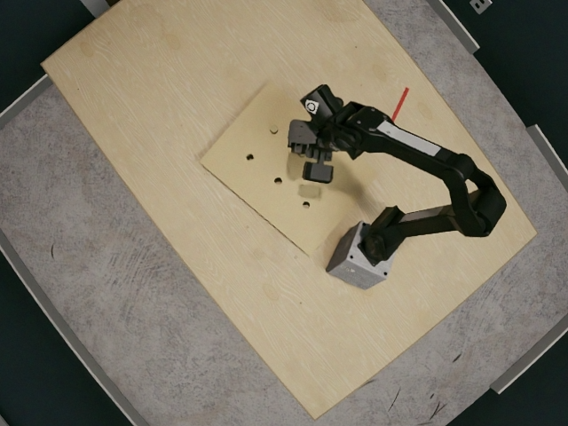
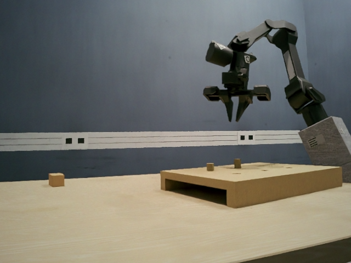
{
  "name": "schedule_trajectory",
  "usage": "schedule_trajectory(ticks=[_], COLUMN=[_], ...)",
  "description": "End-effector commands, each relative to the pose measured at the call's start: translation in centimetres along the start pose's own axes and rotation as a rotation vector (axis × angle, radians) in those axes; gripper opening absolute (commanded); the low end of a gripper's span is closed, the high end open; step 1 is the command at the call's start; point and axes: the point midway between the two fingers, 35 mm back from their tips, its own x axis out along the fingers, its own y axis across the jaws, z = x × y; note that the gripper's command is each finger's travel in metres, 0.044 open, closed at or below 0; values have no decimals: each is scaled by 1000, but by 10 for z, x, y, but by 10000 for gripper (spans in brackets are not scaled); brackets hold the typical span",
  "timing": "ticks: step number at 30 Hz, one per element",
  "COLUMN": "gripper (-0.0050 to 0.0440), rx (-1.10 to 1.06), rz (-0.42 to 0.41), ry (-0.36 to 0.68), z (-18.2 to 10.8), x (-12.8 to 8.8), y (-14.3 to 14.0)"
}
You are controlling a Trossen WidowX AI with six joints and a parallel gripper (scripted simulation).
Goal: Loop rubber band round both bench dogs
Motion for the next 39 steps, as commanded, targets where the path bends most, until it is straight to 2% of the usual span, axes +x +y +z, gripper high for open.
schedule_trajectory(ticks=[1,5,18,20,35,37,39], gripper=[80,80,80,80,80,80,80], rx=[121,189,629,629,1138,1138,1205], rz=[-6,-6,-21,-21,-75,-75,-85], ry=[12,27,117,117,204,204,214], z=[-9,-19,-90,-90,-195,-195,-210], x=[6,11,36,36,52,52,53], y=[-20,-28,-72,-72,-98,-98,-99])
